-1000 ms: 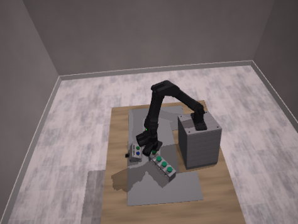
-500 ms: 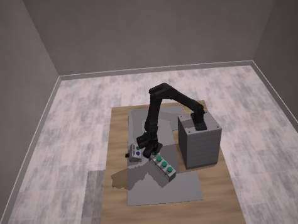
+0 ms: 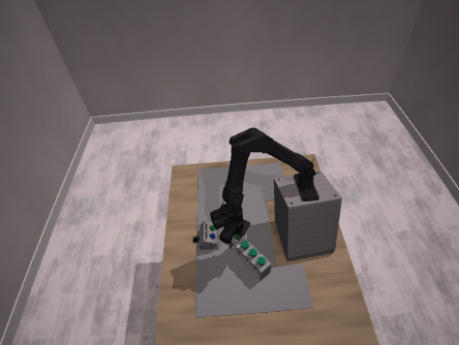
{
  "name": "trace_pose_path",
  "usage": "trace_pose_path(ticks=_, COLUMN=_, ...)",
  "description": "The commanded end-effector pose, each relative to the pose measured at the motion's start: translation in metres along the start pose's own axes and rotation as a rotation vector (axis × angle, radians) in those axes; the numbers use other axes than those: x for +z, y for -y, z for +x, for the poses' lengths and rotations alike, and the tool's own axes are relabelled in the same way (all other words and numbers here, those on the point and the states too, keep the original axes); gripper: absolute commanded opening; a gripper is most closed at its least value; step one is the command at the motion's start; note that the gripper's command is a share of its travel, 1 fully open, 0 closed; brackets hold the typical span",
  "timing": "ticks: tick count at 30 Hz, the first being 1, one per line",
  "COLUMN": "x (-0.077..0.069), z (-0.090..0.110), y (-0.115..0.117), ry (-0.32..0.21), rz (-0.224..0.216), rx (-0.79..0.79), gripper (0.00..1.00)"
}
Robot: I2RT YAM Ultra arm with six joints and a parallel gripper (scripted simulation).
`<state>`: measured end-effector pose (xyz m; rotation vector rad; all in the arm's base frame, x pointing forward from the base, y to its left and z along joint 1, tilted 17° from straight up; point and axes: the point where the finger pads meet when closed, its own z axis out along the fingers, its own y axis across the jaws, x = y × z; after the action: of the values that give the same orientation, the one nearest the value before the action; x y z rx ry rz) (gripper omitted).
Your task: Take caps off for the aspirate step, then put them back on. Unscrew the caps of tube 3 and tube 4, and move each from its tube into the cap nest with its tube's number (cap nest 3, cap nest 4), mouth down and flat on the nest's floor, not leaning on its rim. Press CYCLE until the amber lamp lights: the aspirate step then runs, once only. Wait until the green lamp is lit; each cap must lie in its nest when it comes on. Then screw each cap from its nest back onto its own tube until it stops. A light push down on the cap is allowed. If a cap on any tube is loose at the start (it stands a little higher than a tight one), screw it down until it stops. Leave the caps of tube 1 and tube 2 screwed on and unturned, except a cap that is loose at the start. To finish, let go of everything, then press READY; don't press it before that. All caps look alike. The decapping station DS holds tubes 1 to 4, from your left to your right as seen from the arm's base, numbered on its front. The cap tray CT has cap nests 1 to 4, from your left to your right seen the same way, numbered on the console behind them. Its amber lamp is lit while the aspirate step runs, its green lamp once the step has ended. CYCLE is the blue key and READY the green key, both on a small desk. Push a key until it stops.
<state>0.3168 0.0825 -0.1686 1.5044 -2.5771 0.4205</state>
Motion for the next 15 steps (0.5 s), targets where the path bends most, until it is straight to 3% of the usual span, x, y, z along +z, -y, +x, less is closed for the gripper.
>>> trace_pose_path(ticks=1, x=-0.0054, z=-0.0068, y=0.0052, ry=0.018, rz=0.013, rx=0.003, gripper=0.0)
trace_pose_path(ticks=15, x=-0.0059, z=-0.008, y=0.006, ry=0.018, rz=0.013, rx=0.003, gripper=0.0)
